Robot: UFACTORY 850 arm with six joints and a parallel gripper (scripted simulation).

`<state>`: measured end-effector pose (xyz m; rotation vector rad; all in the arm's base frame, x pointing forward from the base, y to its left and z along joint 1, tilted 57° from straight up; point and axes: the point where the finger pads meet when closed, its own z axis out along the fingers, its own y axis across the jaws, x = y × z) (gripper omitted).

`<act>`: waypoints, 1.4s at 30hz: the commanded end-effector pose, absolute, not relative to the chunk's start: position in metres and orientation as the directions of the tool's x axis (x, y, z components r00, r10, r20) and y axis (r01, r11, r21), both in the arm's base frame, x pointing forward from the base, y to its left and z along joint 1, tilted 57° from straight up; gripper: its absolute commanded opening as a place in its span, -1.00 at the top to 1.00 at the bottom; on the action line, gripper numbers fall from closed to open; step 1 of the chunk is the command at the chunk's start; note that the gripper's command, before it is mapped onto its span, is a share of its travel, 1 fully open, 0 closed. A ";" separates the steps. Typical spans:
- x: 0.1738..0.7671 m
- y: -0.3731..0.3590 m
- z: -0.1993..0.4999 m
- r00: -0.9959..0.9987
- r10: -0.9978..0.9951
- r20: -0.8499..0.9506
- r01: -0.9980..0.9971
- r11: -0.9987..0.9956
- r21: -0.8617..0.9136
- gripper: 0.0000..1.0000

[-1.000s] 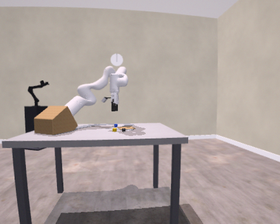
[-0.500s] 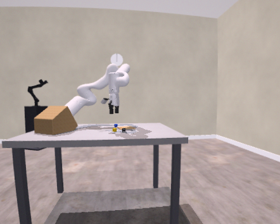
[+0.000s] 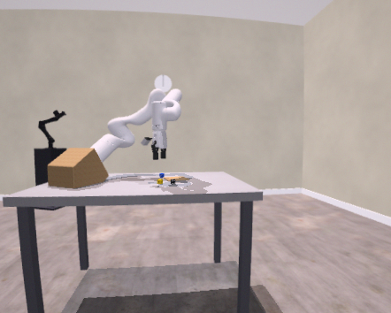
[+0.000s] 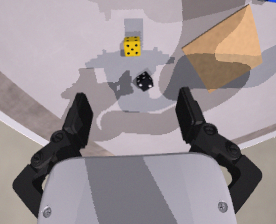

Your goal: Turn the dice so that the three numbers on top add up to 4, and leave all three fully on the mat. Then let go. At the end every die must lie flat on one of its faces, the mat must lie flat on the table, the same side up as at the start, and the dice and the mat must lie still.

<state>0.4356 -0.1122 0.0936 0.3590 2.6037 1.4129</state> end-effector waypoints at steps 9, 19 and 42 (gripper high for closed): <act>0.437 -0.110 0.092 -0.968 0.223 -0.118 0.026 0.554 0.832 -1.00; 0.440 -0.103 0.086 -0.929 0.043 -0.369 -0.273 0.596 0.756 -1.00; 0.445 -0.089 0.074 -0.609 -0.303 -0.733 -0.752 0.514 0.412 -1.00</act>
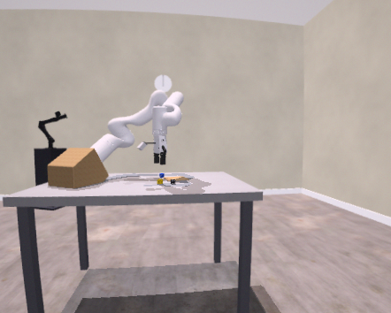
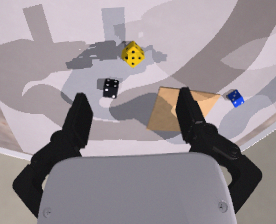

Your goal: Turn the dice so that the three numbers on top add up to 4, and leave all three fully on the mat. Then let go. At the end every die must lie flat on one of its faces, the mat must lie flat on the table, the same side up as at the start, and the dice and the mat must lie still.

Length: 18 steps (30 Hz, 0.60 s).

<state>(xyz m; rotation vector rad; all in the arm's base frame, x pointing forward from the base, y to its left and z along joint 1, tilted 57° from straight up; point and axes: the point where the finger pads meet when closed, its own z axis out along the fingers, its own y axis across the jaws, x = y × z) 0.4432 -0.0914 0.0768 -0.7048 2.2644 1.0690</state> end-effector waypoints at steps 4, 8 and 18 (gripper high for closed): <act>0.445 -0.086 0.072 -0.534 -0.351 -0.769 -0.807 0.483 0.340 -1.00; 0.446 -0.084 0.070 -0.442 -0.403 -0.802 -0.861 0.441 0.253 -1.00; 0.448 -0.078 0.065 -0.209 -0.502 -0.839 -0.945 0.324 0.041 -1.00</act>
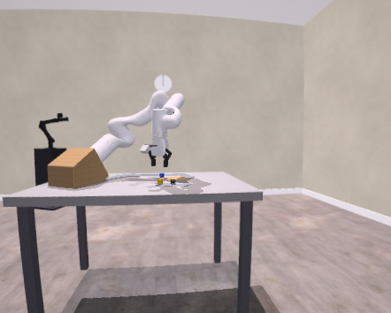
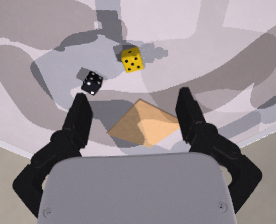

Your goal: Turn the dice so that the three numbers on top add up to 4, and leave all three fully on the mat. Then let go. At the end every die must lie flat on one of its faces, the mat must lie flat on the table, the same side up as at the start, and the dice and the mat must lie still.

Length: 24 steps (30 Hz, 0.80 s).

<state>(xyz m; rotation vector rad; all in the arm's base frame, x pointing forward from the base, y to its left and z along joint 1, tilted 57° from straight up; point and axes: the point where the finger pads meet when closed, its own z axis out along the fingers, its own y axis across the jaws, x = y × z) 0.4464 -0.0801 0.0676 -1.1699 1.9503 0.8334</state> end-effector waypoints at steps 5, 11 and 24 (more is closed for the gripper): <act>0.448 -0.076 0.064 -0.136 -0.526 -0.840 -0.958 0.285 -0.023 -1.00; 0.448 -0.076 0.064 -0.134 -0.526 -0.840 -0.959 0.284 -0.025 0.17; 0.448 -0.076 0.064 -0.134 -0.526 -0.840 -0.959 0.284 -0.025 0.17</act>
